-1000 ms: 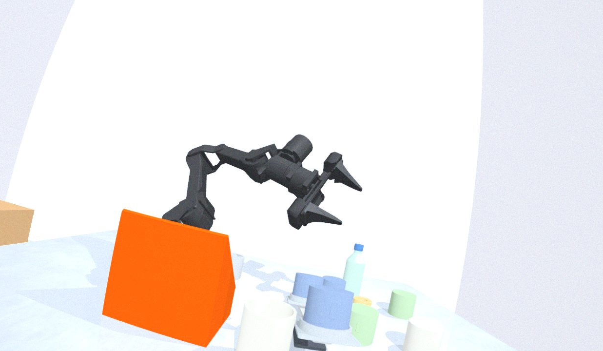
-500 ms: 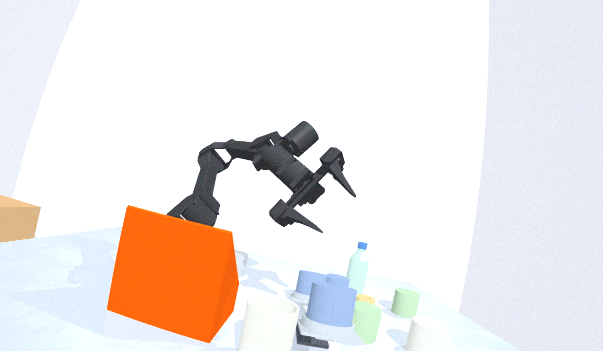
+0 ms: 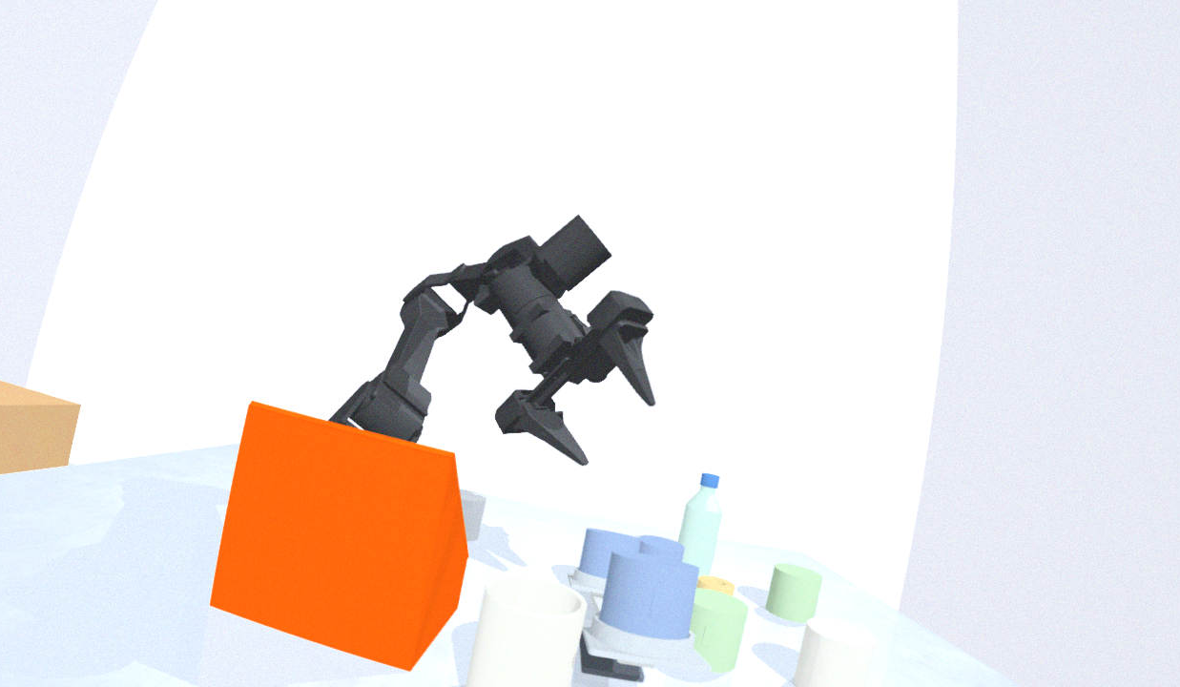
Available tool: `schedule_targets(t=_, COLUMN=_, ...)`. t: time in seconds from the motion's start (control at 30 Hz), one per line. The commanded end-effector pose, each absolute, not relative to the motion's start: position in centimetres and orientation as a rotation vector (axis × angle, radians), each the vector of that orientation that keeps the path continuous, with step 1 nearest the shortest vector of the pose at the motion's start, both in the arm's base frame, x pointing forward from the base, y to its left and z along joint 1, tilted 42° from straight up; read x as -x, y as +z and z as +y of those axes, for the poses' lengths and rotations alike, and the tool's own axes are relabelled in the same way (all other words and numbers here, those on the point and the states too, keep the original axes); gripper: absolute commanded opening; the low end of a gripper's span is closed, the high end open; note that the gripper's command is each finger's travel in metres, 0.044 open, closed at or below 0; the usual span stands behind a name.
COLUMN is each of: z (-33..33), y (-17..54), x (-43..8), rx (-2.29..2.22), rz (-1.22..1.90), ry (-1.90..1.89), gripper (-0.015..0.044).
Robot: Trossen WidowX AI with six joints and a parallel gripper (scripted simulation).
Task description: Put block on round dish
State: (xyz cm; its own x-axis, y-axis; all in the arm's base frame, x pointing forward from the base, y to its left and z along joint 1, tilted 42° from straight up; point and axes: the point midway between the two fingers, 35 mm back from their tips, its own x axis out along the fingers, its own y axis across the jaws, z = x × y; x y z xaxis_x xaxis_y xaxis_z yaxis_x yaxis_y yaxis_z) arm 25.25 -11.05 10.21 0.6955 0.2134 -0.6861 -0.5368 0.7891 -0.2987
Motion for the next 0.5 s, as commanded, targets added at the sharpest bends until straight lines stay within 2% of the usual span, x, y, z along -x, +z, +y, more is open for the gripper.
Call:
schedule_targets(t=0.0, z=-11.0, y=9.9, x=-24.4, rx=0.376, rz=0.707, ry=0.444, gripper=0.044)
schedule_targets(t=0.47, z=-10.3, y=10.3, x=-21.5, rx=-0.098, rz=0.753, ry=0.431, gripper=0.044)
